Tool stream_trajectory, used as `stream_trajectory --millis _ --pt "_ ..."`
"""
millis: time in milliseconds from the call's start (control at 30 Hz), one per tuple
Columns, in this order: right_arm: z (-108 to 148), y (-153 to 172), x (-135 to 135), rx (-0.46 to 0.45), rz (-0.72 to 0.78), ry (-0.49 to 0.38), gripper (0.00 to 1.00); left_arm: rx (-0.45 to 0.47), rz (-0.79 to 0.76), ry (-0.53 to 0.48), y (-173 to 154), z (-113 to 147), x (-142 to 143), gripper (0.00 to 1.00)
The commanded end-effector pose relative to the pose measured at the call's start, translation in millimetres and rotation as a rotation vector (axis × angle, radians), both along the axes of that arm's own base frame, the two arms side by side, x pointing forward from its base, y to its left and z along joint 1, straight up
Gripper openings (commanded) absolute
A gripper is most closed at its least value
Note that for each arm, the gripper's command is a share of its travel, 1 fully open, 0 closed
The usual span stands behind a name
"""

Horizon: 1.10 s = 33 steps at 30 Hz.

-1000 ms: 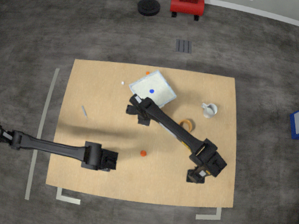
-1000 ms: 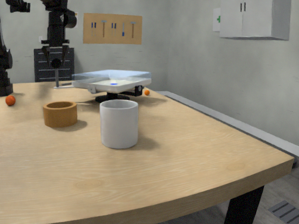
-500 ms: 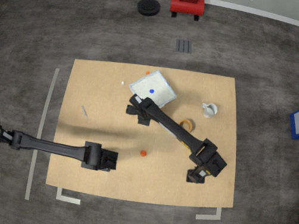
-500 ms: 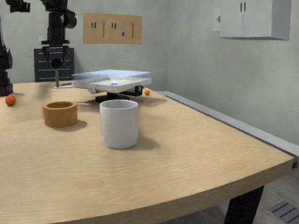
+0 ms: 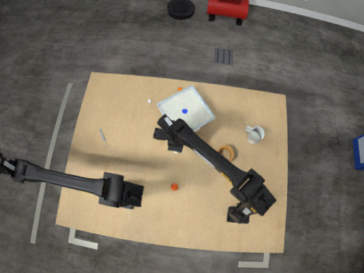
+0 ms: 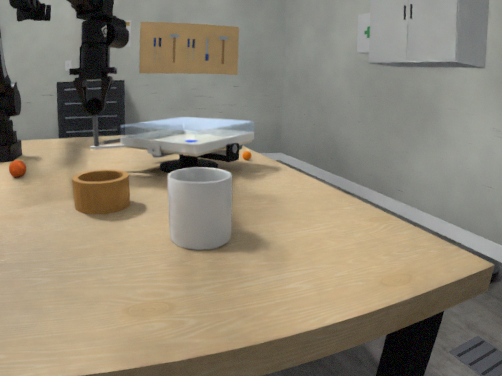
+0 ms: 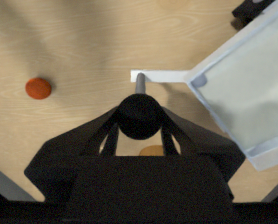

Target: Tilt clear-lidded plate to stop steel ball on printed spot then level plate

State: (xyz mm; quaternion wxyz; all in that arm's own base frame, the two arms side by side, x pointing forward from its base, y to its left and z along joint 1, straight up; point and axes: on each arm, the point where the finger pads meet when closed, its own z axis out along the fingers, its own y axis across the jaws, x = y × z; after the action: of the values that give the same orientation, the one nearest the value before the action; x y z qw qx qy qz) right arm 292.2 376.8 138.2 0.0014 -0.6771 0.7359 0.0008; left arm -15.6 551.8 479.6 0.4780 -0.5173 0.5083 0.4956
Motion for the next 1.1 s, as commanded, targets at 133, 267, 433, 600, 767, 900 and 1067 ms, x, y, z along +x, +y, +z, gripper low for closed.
stream_trajectory --millis 133,267,433,600,767,900,1067 --pt "0 0 7 0.003 -0.015 -0.005 0.00 0.052 0.018 -0.007 -7 21 -8 1.00" --pt "0 0 7 0.003 -0.015 -0.005 0.00 0.052 0.018 -0.007 -7 21 -8 1.00" --pt "0 0 7 0.003 -0.015 -0.005 0.00 0.052 0.018 -0.007 -7 21 -8 1.00" --pt "0 0 7 0.003 -0.015 -0.005 0.00 0.052 0.018 -0.007 -7 21 -8 1.00" --pt "0 0 7 0.003 -0.015 -0.005 0.00 0.052 0.018 -0.007 -7 21 -8 1.00" --pt "14 5 14 0.019 -0.015 -0.017 0.00 0.052 0.018 -0.007 -7 21 -8 1.00" --pt "29 9 19 0.038 -0.004 -0.033 0.00 0.052 0.018 -0.007 -7 21 -8 1.00"
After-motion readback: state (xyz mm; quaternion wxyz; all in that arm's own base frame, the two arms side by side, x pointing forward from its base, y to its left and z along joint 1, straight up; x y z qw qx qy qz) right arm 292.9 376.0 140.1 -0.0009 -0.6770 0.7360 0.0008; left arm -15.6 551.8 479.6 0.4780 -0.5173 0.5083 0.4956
